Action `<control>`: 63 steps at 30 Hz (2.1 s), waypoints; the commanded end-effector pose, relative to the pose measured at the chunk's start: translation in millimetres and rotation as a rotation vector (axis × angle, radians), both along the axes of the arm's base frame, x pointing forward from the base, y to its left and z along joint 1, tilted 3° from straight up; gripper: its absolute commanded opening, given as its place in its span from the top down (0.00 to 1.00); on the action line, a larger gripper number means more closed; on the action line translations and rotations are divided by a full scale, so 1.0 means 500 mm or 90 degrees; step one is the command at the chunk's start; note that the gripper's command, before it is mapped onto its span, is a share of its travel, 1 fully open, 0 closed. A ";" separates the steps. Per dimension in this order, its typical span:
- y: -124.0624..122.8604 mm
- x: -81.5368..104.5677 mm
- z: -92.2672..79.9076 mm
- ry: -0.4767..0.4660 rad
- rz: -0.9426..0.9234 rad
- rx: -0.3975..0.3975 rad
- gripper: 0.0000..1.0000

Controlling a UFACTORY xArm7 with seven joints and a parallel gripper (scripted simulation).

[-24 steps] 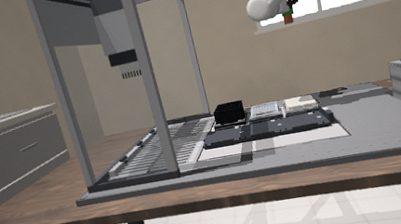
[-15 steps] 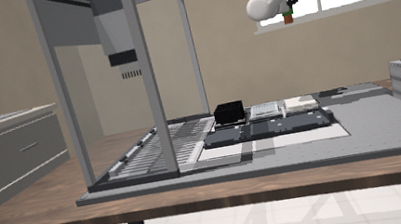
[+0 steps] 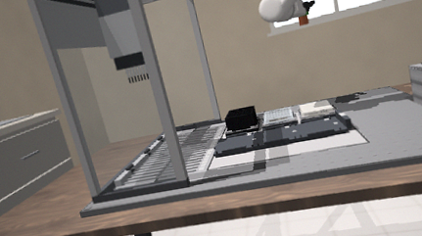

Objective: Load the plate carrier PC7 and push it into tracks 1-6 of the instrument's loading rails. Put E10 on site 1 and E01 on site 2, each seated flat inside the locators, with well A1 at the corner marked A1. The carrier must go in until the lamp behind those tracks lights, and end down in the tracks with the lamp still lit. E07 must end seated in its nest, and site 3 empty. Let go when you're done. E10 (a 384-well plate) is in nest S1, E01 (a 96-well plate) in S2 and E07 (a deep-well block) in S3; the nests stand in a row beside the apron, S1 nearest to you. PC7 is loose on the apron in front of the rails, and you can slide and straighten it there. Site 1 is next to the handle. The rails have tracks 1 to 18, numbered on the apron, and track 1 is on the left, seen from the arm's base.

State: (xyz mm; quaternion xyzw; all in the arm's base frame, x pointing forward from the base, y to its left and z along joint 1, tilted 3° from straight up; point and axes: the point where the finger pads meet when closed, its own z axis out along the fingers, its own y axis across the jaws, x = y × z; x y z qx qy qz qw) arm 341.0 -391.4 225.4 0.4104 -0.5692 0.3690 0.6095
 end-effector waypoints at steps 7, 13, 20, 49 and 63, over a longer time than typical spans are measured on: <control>0.031 -0.023 -0.081 0.047 -0.041 0.135 0.00; 0.049 -0.031 -0.116 0.065 -0.058 0.201 0.00; 0.077 -0.042 -0.162 0.077 -0.073 0.267 0.00; 0.211 -0.042 -0.307 0.078 -0.105 0.533 0.00; 0.288 -0.008 -0.361 0.039 -0.097 0.673 0.00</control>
